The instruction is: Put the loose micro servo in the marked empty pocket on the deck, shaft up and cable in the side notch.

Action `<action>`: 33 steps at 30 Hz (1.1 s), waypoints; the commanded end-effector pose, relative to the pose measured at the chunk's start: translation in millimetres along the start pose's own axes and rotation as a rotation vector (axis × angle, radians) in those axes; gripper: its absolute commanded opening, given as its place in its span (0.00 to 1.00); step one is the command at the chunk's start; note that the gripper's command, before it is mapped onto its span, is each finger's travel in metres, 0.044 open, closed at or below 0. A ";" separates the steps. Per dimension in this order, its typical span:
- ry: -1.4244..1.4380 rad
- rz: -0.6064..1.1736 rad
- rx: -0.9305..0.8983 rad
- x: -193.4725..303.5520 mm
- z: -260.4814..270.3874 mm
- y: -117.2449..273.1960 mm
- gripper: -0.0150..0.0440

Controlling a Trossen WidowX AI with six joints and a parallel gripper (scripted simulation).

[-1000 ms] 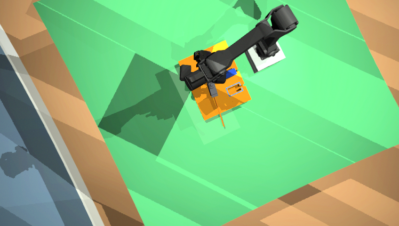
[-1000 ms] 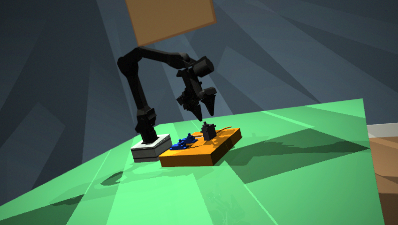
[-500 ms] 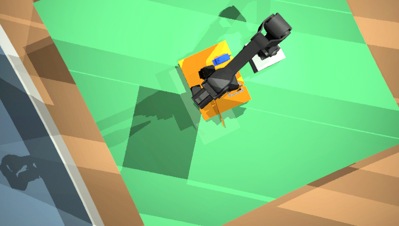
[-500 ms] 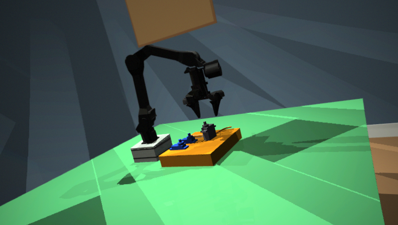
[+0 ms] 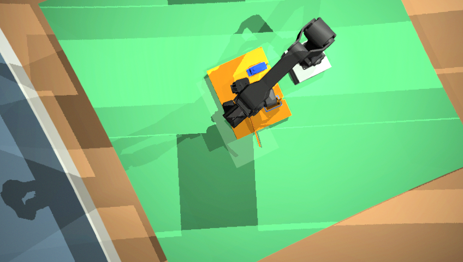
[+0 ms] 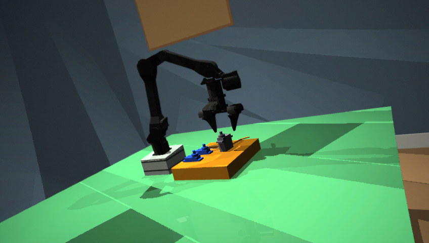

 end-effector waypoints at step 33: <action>0.006 0.003 0.003 0.4 -0.5 -23.8 0.37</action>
Point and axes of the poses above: the point midway between the two fingers, 35 mm back from their tips, its own y axis back along the fingers, its own z axis across the jaws, x = y × z, the point moved 6 cm from there along y, back along the fingers, and after that the axes turned 12 degrees about y, right-handed, at the moved point
